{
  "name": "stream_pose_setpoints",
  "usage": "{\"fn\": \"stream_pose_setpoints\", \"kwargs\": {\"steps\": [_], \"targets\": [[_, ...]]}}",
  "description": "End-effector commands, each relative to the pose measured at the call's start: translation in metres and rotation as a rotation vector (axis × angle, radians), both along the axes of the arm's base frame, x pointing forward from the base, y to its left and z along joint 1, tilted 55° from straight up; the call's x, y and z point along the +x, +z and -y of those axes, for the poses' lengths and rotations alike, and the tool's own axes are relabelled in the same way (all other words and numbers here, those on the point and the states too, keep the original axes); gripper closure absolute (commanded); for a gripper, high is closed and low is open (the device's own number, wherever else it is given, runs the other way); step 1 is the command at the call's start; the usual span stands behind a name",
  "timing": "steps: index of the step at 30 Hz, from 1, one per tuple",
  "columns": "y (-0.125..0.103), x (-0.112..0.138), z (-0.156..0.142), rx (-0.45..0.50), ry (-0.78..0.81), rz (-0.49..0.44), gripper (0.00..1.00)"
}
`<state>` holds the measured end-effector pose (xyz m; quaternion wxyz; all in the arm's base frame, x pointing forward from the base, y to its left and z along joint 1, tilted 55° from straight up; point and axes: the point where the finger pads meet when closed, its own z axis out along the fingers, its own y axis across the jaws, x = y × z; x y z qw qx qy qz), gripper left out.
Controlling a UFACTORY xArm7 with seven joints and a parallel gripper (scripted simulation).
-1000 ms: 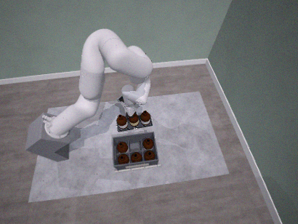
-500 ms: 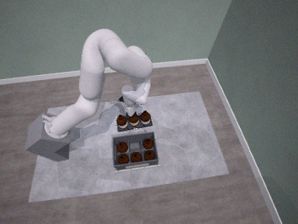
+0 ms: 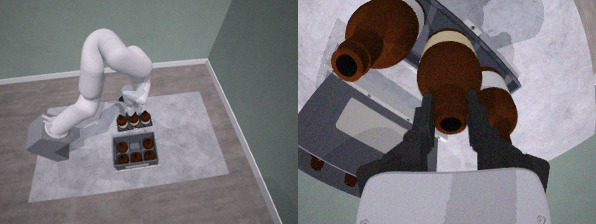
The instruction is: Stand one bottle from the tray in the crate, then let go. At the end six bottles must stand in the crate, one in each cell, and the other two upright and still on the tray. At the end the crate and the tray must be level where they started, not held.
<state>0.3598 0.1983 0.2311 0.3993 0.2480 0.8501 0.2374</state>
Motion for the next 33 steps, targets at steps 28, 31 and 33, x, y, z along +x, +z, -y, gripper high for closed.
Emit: {"fn": "stream_pose_setpoints", "kwargs": {"steps": [28, 31, 33], "targets": [[0.015, -0.020, 0.007, 0.000, 0.001, 0.001, 1.00], [0.017, -0.022, 0.007, 0.000, 0.001, 0.002, 1.00], [0.018, -0.024, 0.008, 0.000, 0.001, 0.001, 1.00]]}}
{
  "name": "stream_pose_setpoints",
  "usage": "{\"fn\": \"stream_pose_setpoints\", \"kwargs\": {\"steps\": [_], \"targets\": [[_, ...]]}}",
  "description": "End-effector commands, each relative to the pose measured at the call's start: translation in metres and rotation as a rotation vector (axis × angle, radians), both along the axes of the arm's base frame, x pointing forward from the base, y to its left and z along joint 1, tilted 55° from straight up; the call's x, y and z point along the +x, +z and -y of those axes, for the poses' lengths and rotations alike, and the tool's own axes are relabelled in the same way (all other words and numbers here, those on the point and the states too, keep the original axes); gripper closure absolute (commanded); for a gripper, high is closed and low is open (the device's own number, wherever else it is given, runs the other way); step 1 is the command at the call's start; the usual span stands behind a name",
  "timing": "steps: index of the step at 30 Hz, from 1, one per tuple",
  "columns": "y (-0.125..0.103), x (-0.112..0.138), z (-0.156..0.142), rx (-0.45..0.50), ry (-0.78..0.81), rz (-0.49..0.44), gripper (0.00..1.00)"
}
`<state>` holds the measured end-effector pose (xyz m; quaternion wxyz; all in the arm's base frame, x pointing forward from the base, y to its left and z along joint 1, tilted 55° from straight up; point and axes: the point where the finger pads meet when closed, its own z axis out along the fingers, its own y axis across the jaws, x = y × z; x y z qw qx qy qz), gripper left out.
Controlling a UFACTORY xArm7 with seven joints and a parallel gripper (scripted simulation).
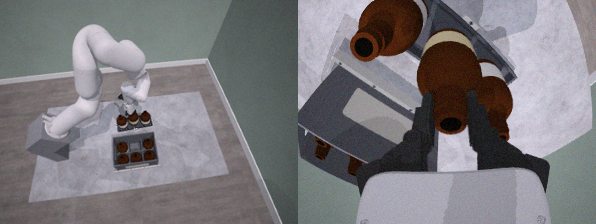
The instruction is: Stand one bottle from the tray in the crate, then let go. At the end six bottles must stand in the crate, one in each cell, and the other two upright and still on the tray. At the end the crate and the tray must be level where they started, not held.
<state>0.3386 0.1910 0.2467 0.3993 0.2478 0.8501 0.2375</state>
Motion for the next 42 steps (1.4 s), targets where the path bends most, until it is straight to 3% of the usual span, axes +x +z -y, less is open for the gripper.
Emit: {"fn": "stream_pose_setpoints", "kwargs": {"steps": [1, 42], "targets": [[0.0032, -0.0032, 0.0008, 0.000, 0.001, 0.001, 1.00], [0.0078, -0.0095, 0.0030, 0.000, 0.001, 0.001, 1.00]]}}
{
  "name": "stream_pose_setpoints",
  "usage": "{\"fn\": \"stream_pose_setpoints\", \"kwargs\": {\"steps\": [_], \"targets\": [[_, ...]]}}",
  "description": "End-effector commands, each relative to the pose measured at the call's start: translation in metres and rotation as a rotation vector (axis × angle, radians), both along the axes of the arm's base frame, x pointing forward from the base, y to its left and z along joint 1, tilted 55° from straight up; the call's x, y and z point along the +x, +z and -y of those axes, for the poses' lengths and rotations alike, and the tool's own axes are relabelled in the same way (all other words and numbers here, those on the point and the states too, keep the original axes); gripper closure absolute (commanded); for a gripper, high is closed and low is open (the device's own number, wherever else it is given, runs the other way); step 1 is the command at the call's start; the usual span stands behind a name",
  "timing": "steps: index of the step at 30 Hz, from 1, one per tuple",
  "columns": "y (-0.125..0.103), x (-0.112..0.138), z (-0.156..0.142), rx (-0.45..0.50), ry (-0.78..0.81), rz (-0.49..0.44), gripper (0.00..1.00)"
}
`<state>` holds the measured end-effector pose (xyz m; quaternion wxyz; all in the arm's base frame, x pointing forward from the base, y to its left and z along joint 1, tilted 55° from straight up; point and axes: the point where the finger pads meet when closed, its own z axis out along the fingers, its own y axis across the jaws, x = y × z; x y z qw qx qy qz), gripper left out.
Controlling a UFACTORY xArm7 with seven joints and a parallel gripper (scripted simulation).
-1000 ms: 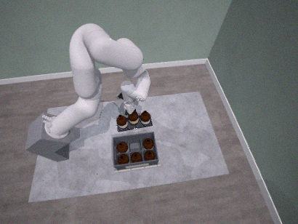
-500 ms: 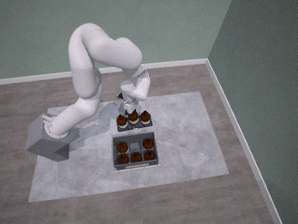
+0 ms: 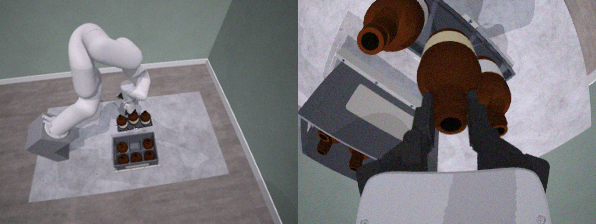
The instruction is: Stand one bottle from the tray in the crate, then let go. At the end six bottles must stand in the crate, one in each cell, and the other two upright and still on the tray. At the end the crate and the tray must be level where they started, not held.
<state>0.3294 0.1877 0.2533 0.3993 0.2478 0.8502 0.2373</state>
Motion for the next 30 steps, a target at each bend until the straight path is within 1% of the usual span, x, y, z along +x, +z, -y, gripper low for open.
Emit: {"fn": "stream_pose_setpoints", "kwargs": {"steps": [1, 19, 30], "targets": [[0.001, 0.000, 0.000, 0.001, 0.001, 0.001, 1.00], [0.007, -0.008, 0.002, 0.001, 0.001, 0.001, 1.00], [0.014, -0.019, 0.004, 0.000, 0.001, 0.001, 1.00]]}}
